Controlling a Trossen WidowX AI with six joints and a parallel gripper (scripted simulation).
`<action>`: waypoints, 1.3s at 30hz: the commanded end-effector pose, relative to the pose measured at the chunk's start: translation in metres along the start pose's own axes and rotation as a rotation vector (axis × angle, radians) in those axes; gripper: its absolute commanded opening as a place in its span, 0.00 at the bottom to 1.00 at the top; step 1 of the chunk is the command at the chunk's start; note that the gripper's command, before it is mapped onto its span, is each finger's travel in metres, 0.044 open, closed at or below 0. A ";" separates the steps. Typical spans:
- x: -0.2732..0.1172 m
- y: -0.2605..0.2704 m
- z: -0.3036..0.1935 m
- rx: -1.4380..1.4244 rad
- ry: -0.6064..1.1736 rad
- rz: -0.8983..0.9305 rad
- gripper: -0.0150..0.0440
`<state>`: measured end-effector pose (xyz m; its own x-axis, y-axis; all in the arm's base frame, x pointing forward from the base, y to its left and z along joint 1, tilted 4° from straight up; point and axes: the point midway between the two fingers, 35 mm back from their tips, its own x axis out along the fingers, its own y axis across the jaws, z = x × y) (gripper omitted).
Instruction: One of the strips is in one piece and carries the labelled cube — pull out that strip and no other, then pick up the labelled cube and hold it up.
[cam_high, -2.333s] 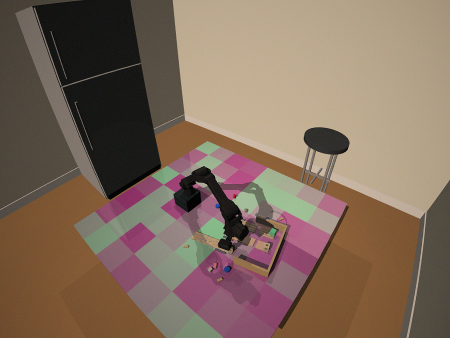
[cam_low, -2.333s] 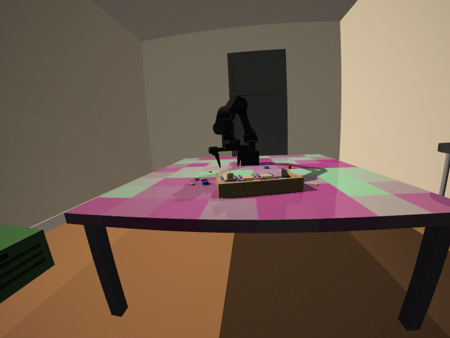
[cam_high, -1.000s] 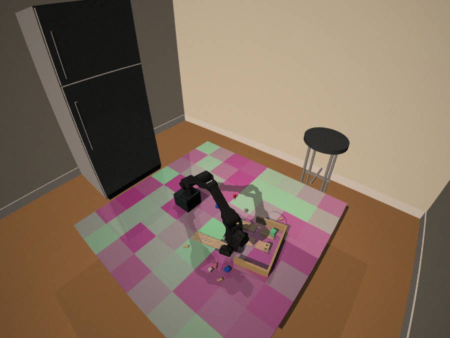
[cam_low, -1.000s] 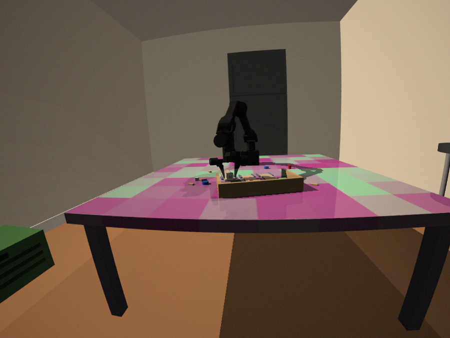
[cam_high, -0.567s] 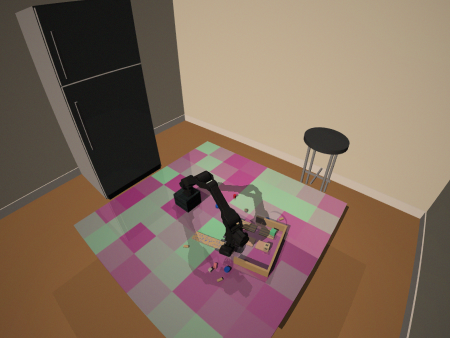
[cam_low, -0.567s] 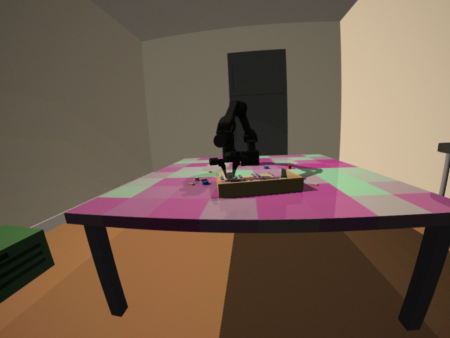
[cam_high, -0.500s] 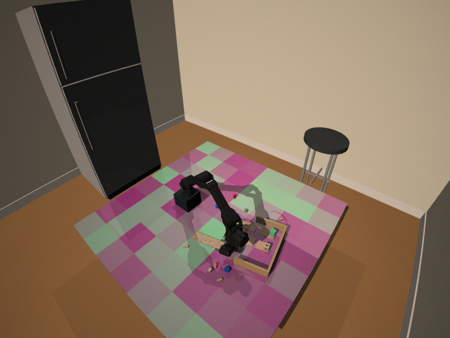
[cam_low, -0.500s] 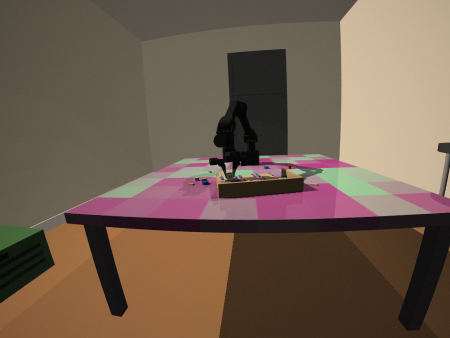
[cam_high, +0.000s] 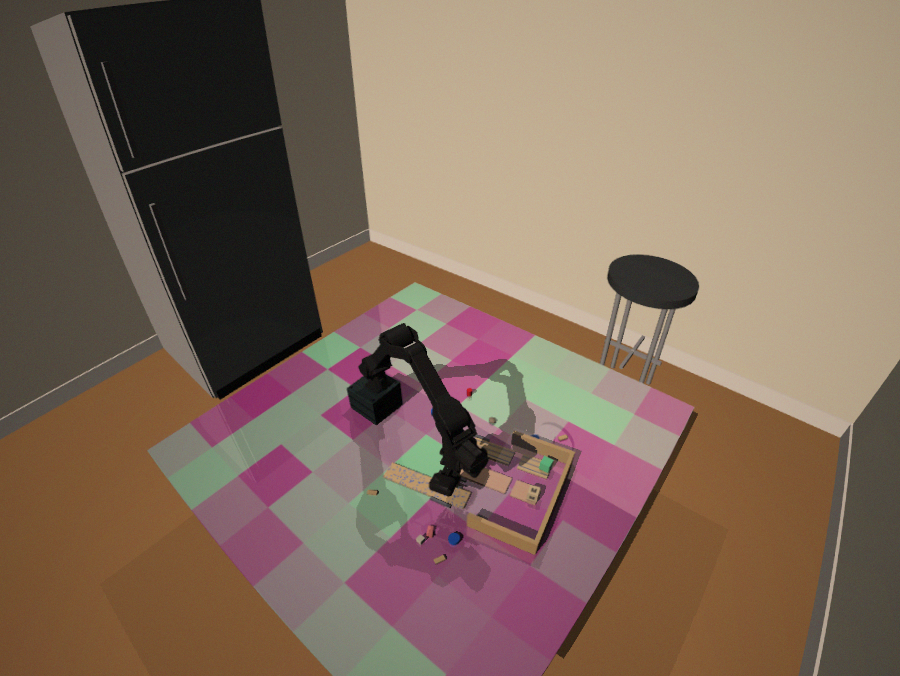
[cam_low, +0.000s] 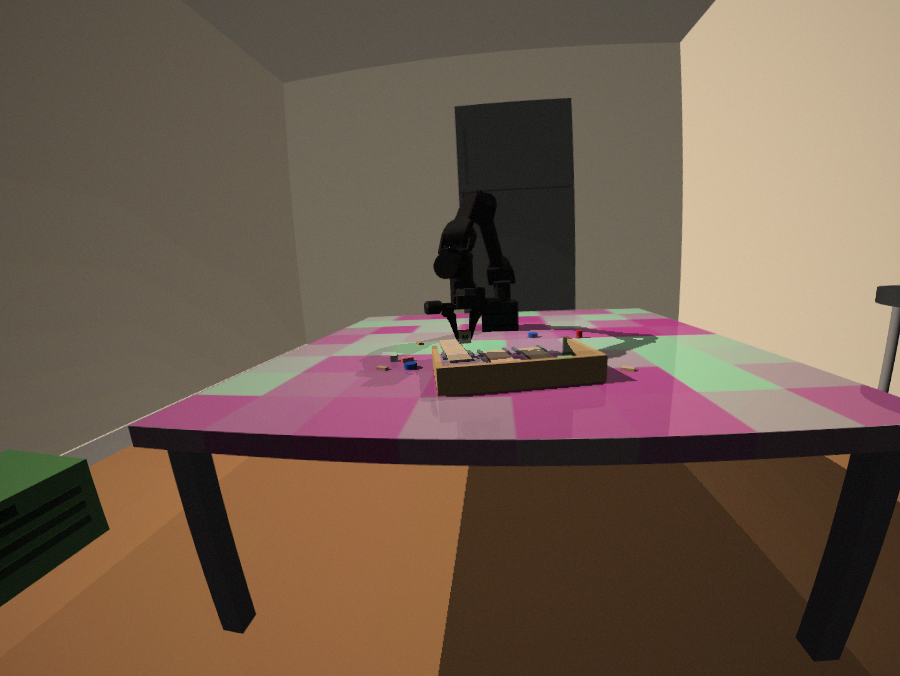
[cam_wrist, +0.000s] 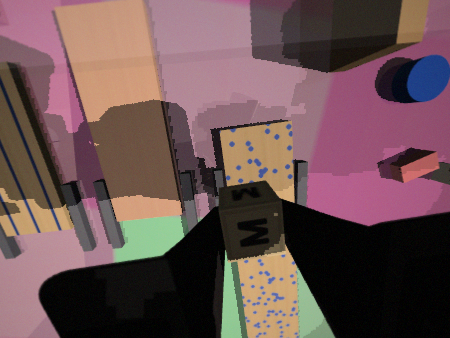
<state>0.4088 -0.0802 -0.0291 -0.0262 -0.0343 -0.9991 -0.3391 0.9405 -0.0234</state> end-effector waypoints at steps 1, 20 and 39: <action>-0.006 0.007 -0.011 0.004 0.003 0.003 0.25; -0.013 0.034 -0.056 0.004 0.006 0.006 0.25; -0.028 0.058 -0.096 0.004 0.008 0.008 0.25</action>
<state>0.2978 -0.0582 -0.0129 -0.0492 -0.0304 -0.9983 -0.3398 0.9404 -0.0119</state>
